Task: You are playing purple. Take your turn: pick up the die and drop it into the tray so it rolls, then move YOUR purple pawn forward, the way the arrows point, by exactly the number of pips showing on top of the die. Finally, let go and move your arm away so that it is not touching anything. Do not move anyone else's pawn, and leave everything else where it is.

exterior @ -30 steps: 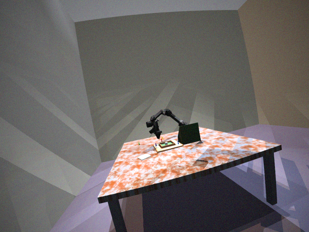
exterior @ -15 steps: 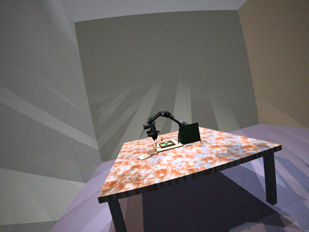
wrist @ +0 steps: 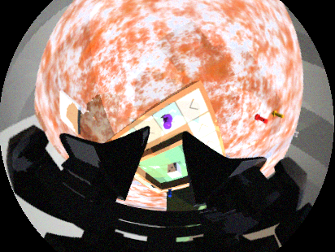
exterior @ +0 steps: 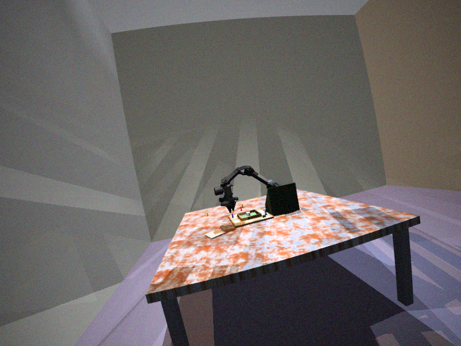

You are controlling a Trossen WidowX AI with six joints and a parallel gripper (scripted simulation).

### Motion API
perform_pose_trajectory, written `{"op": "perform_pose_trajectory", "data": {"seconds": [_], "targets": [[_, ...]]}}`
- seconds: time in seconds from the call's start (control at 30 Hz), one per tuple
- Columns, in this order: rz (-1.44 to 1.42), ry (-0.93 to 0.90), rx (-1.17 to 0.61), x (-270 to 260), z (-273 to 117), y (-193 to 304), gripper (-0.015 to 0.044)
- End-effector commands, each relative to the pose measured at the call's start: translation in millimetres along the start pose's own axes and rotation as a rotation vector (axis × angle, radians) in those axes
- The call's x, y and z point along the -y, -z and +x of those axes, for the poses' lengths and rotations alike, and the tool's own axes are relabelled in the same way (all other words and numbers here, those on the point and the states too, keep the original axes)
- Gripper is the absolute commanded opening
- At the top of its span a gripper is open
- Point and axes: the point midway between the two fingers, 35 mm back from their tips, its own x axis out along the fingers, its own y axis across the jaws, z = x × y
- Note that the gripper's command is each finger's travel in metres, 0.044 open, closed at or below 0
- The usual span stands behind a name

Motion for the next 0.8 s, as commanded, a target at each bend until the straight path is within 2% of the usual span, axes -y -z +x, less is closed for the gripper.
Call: {"op": "perform_pose_trajectory", "data": {"seconds": [0.0,0.67,0.77], "targets": [[-0.004,0.006,0.003,1,7,0,0.02],[-0.004,0.008,0.004,1,37,0,0.02],[-0.004,0.008,0.004,1,37,0,0.0121]]}}
